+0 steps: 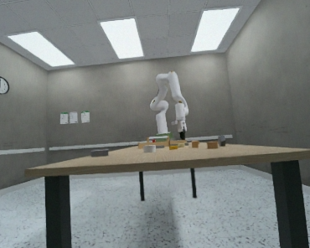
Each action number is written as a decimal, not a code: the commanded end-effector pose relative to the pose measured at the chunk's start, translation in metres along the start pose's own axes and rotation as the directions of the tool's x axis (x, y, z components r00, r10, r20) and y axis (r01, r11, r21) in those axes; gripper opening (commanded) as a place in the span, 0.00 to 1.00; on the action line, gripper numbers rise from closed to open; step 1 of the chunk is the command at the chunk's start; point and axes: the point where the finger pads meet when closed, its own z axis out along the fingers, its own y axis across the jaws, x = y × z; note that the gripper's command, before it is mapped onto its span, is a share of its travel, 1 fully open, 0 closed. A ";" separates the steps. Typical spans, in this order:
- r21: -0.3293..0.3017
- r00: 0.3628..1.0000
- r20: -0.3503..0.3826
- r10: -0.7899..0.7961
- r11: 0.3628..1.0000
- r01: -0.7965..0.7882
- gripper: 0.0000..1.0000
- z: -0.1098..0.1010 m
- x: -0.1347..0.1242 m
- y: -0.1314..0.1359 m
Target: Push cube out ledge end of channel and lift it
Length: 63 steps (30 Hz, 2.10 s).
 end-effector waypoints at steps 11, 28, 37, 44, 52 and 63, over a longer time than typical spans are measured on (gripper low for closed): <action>0.003 1.000 -0.001 0.000 1.000 0.000 0.00 0.000 0.001 -0.001; 0.003 1.000 -0.001 0.000 1.000 0.000 0.00 0.000 0.021 -0.001; 0.003 1.000 -0.001 0.000 1.000 0.000 0.00 0.000 0.041 -0.001; 0.003 1.000 -0.001 0.000 1.000 0.000 0.00 0.000 0.065 -0.001; 0.003 1.000 -0.001 0.000 1.000 0.000 0.00 0.000 0.082 -0.002; 0.003 1.000 -0.001 0.000 1.000 0.000 0.00 0.000 0.104 -0.002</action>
